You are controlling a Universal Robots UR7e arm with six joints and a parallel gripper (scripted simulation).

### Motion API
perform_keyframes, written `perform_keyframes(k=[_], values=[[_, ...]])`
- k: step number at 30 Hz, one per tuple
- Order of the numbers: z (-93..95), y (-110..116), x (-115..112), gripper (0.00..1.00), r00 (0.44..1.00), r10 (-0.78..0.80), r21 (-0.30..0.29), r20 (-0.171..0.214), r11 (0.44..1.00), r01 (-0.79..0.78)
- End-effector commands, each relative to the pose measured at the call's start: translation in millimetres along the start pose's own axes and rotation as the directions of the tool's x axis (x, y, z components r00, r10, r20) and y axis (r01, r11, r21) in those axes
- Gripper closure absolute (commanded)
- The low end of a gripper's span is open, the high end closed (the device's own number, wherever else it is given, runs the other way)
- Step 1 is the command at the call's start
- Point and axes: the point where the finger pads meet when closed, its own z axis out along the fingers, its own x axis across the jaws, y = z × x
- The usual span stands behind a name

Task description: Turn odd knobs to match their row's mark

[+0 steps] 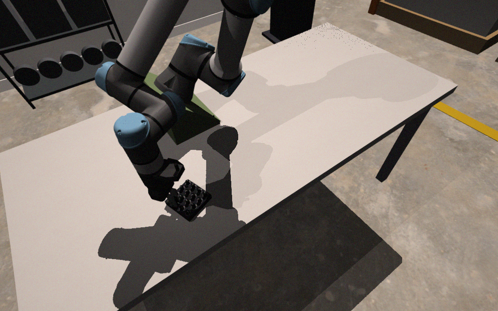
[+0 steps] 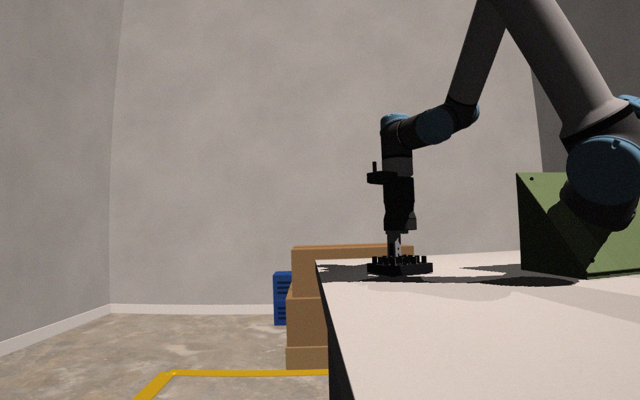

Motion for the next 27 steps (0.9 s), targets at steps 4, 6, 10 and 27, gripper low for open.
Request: perform_keyframes(k=[4, 6, 10, 27], values=[[0.8, -0.7, 0.5, 0.70, 0.981, -0.194, 0.002, 0.003, 0.981, 0.194], [0.8, -0.7, 0.5, 0.70, 0.981, -0.194, 0.002, 0.003, 0.981, 0.194], [0.8, -0.7, 0.5, 0.70, 0.960, -0.279, 0.002, 0.003, 0.960, 0.279], [0.8, -0.8, 0.5, 0.70, 0.813, -0.582, 0.003, 0.002, 0.813, 0.582]])
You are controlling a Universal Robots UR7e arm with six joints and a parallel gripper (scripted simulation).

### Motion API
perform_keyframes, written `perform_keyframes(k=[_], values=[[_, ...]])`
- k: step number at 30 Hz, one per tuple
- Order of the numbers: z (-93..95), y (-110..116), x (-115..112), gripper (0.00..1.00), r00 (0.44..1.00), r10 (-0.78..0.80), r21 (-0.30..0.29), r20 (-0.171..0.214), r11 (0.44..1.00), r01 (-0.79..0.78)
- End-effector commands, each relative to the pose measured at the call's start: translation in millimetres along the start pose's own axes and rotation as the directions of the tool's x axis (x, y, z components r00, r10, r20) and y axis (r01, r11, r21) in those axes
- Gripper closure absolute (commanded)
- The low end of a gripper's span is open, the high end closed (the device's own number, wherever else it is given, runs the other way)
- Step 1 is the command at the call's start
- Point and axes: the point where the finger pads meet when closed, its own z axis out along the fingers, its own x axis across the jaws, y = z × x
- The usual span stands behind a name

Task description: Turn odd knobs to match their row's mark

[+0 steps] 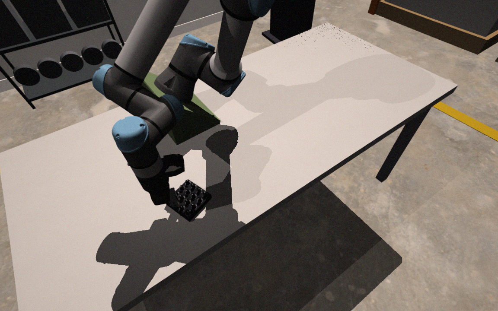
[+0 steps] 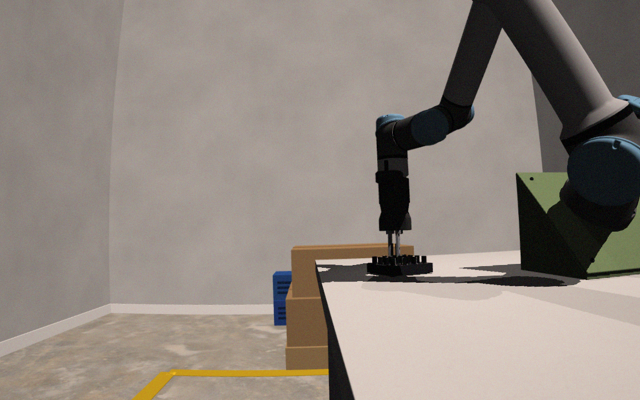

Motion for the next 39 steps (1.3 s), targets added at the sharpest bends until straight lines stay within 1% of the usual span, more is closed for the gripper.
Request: perform_keyframes(k=[1, 11, 13, 23, 28, 30, 39], values=[[0.8, -0.4, 0.8, 0.70, 0.991, -0.136, 0.005, 0.002, 0.991, 0.136], [0.8, -0.4, 0.8, 0.70, 0.940, -0.341, 0.005, 0.001, 0.940, 0.341], [0.8, -0.4, 0.8, 0.70, 0.940, -0.341, 0.005, 0.001, 0.940, 0.341], [0.8, -0.4, 0.8, 0.70, 0.865, -0.502, 0.005, 0.000, 0.865, 0.502], [0.6, -0.5, 0.8, 0.70, 0.826, -0.563, 0.005, 0.000, 0.826, 0.563], [0.6, -0.5, 0.8, 0.70, 0.826, -0.563, 0.005, 0.000, 0.826, 0.563], [0.4, -0.6, 1.0, 0.70, 0.767, -0.641, 0.004, -0.001, 0.767, 0.641]])
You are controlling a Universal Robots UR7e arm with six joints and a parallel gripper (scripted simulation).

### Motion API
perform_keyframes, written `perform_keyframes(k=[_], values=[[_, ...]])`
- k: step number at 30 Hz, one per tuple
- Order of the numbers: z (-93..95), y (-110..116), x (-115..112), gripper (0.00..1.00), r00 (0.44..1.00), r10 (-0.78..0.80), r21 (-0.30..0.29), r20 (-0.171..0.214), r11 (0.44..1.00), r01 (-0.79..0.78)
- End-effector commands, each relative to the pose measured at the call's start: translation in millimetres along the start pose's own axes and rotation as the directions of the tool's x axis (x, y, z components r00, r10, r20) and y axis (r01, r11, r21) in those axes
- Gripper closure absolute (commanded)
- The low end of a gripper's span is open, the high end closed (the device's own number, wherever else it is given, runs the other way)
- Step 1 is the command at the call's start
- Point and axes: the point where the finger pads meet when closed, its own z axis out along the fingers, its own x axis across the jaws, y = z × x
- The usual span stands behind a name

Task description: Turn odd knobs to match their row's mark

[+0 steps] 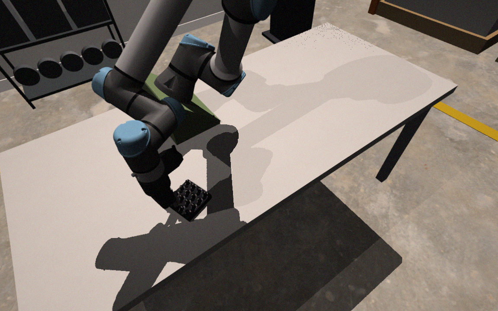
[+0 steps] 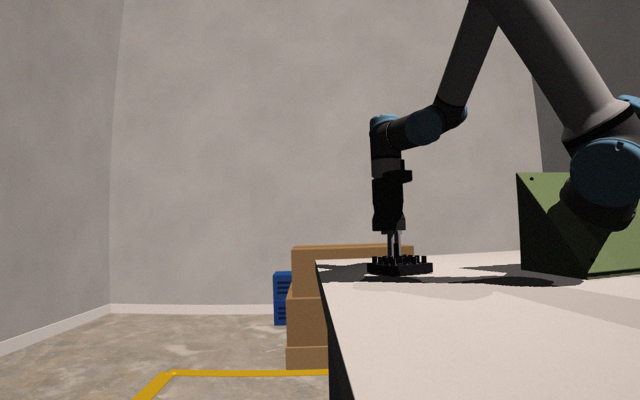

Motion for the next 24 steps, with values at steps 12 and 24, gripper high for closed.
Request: perform_keyframes(k=[12, 24], values=[[0.8, -0.5, 0.5, 0.70, 0.993, -0.119, 0.003, 0.000, 0.993, 0.119], [0.9, -0.6, 0.2, 0.70, 0.990, -0.138, 0.003, 0.000, 0.990, 0.138]])
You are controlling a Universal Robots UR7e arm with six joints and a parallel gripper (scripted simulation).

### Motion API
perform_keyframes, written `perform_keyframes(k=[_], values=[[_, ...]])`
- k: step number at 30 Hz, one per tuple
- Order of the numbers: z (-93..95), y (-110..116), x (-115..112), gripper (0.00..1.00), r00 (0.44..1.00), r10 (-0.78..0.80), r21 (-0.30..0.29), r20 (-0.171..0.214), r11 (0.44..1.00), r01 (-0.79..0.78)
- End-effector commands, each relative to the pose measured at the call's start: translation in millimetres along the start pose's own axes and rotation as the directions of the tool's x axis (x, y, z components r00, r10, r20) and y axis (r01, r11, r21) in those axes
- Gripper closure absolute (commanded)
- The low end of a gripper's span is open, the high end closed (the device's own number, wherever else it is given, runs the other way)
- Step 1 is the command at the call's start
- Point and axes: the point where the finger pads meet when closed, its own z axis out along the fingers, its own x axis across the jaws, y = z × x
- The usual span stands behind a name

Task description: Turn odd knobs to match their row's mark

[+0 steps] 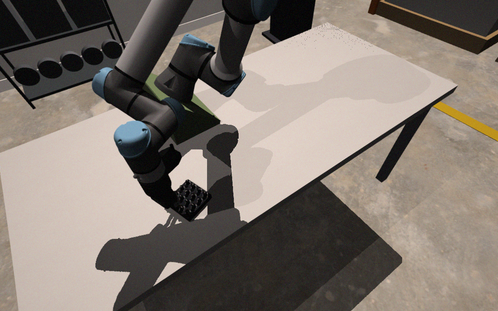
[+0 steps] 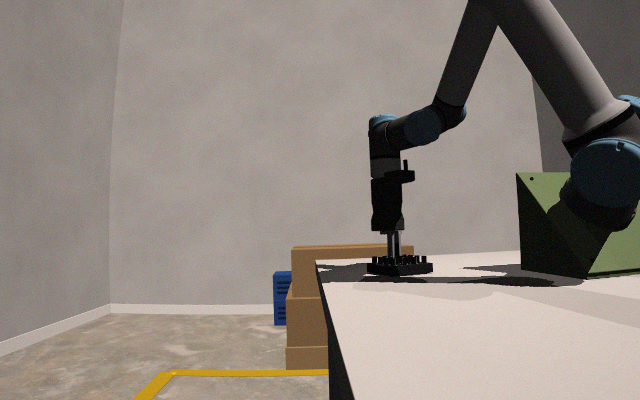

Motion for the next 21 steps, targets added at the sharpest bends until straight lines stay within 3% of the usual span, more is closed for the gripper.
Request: perform_keyframes(k=[1, 15, 16, 21], values=[[0.9, -0.5, 0.4, 0.70, 1.000, -0.008, 0.003, 0.002, 1.000, 0.008], [0.9, -0.5, 0.4, 0.70, 1.000, -0.008, 0.003, 0.002, 1.000, 0.008], [0.9, -0.5, 0.4, 0.54, 1.000, -0.008, 0.003, 0.002, 1.000, 0.008], [0.6, -0.2, 0.4, 0.54, 1.000, -0.007, 0.002, 0.001, 1.000, 0.007]])
